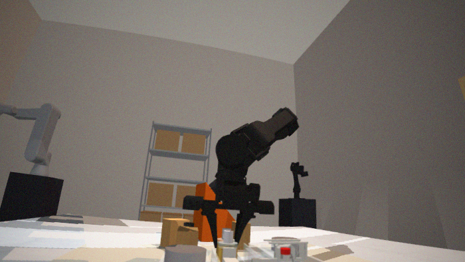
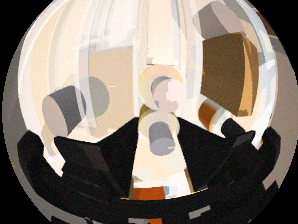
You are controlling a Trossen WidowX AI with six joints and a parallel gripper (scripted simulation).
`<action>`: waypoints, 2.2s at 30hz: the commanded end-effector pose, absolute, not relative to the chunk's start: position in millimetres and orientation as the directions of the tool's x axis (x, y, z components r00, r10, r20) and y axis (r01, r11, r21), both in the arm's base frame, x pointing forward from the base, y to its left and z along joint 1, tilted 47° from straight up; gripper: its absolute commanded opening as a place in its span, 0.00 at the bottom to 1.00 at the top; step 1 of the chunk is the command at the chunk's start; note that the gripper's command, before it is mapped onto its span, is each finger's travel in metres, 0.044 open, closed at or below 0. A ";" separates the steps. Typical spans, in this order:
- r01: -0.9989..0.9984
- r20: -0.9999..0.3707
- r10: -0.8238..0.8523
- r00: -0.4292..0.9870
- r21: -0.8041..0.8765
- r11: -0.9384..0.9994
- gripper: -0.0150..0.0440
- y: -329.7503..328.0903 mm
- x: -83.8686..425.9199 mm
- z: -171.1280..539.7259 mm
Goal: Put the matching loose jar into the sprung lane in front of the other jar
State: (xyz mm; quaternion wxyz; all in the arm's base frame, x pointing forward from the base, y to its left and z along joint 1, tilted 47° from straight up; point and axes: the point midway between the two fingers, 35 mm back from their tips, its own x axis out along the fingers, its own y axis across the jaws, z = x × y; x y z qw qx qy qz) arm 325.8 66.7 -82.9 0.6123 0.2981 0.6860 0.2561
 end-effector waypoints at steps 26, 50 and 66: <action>0.090 -0.682 0.729 -0.064 0.723 0.685 0.25 68.0 323.0 -81.3; 0.090 -0.682 0.729 -0.064 0.723 0.685 0.61 66.8 319.9 -82.9; 0.090 -0.683 0.728 -0.064 0.723 0.685 0.72 51.8 321.4 -69.4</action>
